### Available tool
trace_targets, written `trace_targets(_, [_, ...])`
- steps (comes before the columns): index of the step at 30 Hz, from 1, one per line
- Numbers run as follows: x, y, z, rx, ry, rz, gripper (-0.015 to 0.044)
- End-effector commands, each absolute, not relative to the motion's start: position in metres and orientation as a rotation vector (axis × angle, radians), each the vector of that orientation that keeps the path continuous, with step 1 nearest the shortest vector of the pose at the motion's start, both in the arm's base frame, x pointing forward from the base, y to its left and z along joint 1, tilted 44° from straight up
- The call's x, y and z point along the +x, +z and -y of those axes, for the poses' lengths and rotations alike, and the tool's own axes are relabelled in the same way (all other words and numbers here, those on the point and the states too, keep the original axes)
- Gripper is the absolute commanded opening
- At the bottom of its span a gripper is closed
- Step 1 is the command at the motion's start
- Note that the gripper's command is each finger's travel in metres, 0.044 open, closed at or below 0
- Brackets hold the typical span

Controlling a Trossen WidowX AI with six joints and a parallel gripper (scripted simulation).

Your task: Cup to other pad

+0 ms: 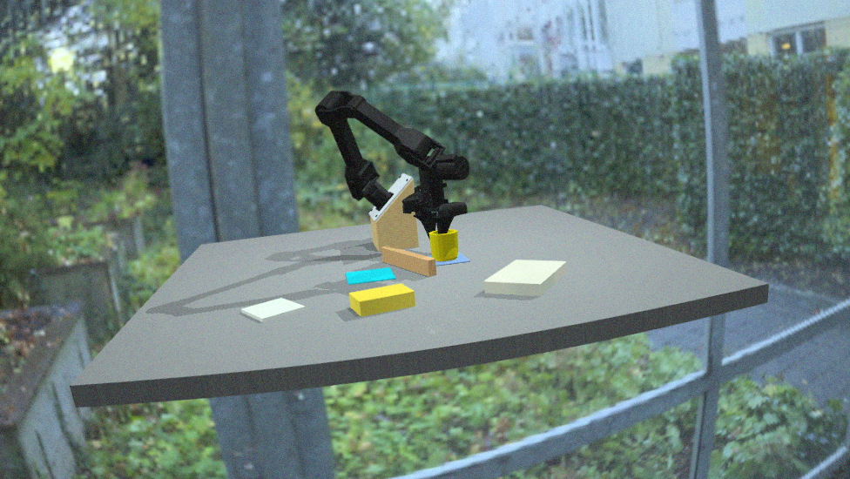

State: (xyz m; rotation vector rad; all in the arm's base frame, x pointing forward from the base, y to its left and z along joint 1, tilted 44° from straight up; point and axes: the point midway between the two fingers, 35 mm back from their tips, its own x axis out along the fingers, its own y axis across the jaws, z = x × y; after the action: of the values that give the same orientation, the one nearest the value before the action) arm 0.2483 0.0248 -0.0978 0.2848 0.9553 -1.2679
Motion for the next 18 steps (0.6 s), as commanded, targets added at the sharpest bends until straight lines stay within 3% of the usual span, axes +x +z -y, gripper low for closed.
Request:
trace_targets(1, [0.245,-0.1027,-0.0182,0.27,-1.272,-0.959,0.0166])
trace_targets(8, [0.2449,-0.1034,-0.0175,0.27,-1.272,-0.959,0.0166])
trace_targets(18, [0.2462,-0.1028,-0.0192,0.28,-1.273,-0.957,0.01])
